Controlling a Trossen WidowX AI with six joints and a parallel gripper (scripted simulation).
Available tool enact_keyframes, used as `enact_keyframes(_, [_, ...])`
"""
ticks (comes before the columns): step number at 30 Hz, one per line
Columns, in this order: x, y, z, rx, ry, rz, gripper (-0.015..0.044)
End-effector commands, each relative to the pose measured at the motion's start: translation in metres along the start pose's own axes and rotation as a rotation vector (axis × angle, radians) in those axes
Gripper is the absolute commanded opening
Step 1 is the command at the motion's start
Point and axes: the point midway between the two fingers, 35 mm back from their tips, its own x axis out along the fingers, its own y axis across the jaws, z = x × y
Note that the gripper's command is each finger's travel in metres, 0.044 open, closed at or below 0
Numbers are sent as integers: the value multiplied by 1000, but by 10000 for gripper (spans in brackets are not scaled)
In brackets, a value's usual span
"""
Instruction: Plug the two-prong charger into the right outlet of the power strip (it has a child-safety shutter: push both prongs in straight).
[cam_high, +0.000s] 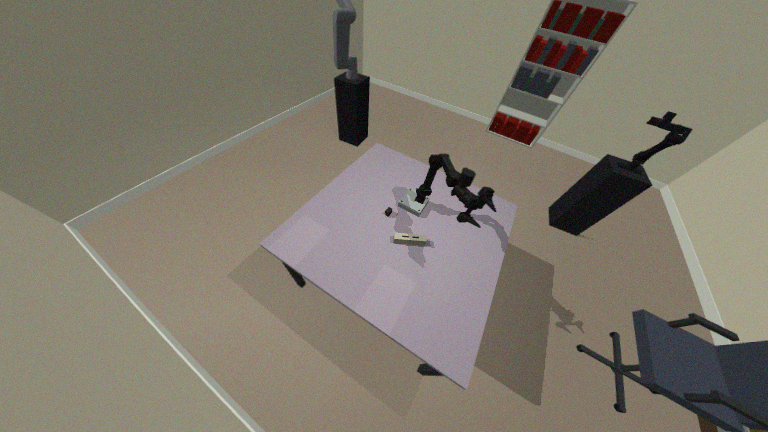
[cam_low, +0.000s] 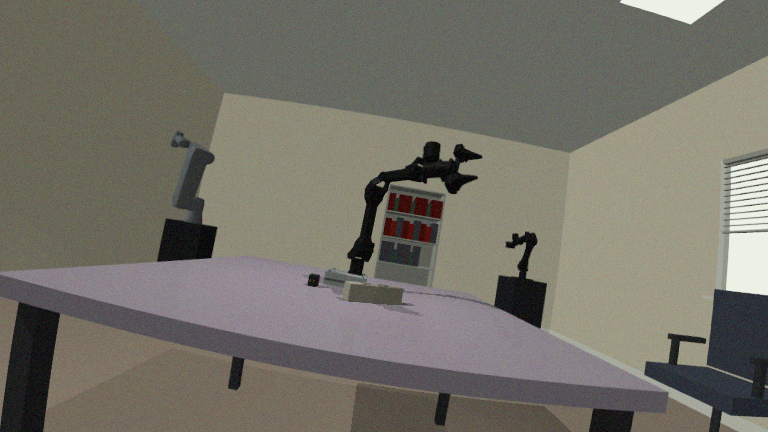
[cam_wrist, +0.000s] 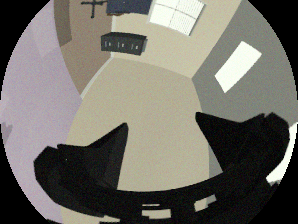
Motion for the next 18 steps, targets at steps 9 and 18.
enact_keyframes(9, [-19, 89, -44, 220, 120, 250, 440])
enact_keyframes(18, [-48, 151, -74, 398, 240, 419, 440])
